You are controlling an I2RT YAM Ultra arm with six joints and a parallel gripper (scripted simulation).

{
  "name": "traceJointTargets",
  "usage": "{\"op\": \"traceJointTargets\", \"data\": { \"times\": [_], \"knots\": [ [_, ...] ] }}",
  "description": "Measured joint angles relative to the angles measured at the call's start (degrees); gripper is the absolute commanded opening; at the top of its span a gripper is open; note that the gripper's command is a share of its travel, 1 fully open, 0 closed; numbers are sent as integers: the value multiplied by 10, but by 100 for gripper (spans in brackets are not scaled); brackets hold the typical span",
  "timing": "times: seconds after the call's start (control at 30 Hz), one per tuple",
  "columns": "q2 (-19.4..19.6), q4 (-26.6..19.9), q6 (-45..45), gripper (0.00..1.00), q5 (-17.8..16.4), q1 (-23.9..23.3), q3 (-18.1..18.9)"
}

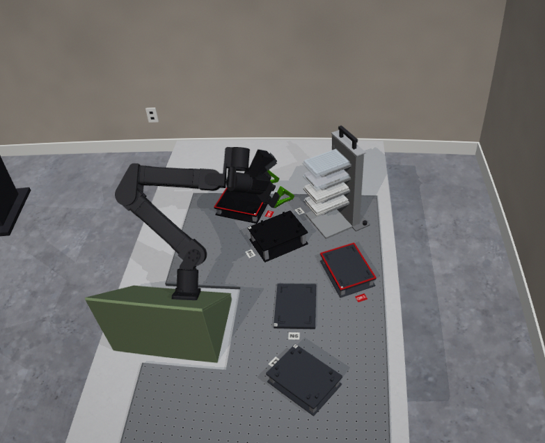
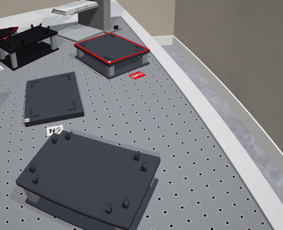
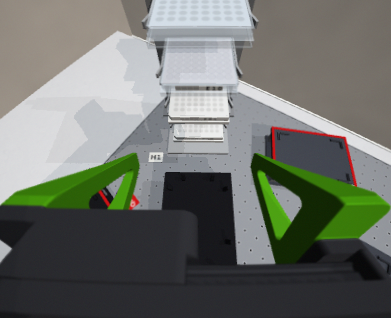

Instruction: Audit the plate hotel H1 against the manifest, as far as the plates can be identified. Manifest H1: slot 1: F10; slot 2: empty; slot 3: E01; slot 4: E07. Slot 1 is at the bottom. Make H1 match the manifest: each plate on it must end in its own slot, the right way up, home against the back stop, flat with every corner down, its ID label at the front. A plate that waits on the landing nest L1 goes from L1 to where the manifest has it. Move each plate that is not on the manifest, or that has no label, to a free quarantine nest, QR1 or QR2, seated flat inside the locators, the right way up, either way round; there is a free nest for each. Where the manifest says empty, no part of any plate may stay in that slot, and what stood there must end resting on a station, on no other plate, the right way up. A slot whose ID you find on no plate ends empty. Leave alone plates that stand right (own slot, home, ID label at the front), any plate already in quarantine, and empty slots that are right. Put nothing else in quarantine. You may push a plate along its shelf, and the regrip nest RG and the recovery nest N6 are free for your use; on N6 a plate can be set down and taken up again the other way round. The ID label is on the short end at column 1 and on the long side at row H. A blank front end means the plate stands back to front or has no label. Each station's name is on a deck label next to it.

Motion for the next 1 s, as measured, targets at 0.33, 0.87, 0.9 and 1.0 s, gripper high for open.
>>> {"op": "traceJointTargets", "data": {
  "times": [0.33,0.87,0.9,1.0],
  "knots": [
    [-2,25,1,100,47,50,-28],
    [51,63,1,100,89,84,-21],
    [55,66,1,100,91,85,-18],
    [65,73,1,100,95,88,-13]
  ]
}}
